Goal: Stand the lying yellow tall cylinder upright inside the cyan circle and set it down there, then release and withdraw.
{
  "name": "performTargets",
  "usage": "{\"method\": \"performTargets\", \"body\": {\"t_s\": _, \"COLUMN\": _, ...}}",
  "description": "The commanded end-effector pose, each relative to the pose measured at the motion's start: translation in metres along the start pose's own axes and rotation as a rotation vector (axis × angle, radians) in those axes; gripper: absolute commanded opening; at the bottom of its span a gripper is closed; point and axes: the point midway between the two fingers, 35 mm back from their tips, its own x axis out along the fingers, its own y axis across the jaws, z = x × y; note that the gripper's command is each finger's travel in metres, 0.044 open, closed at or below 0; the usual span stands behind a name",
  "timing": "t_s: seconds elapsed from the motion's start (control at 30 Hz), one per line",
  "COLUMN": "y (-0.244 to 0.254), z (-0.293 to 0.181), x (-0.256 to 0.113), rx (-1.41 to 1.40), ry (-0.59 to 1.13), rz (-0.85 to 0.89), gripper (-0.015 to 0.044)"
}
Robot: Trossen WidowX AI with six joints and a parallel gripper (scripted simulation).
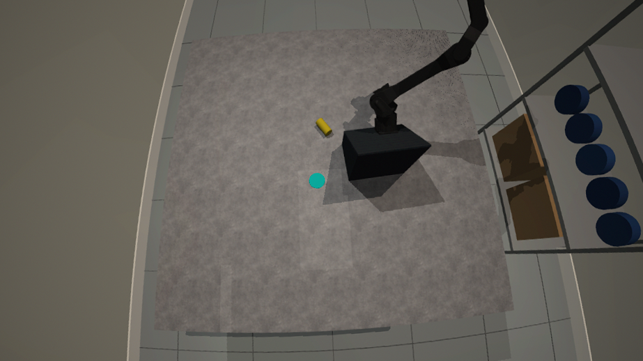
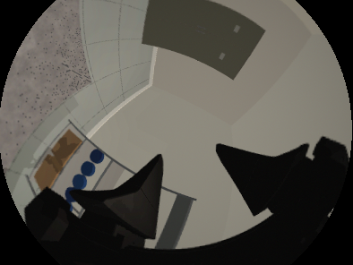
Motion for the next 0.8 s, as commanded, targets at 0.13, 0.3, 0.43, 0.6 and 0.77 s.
{"method": "performTargets", "body": {"t_s": 0.13, "y": -0.038, "z": 0.080, "x": -0.002, "rx": -0.301, "ry": -0.119, "rz": -0.114, "gripper": 0.0309}}
{"method": "performTargets", "body": {"t_s": 0.3, "y": -0.054, "z": 0.127, "x": -0.010, "rx": -0.471, "ry": -0.189, "rz": -0.188, "gripper": 0.0309}}
{"method": "performTargets", "body": {"t_s": 0.43, "y": -0.064, "z": 0.165, "x": -0.019, "rx": -0.605, "ry": -0.243, "rz": -0.255, "gripper": 0.0309}}
{"method": "performTargets", "body": {"t_s": 0.6, "y": -0.074, "z": 0.212, "x": -0.034, "rx": -0.770, "ry": -0.306, "rz": -0.346, "gripper": 0.0309}}
{"method": "performTargets", "body": {"t_s": 0.77, "y": -0.079, "z": 0.258, "x": -0.054, "rx": -0.932, "ry": -0.364, "rz": -0.446, "gripper": 0.0309}}
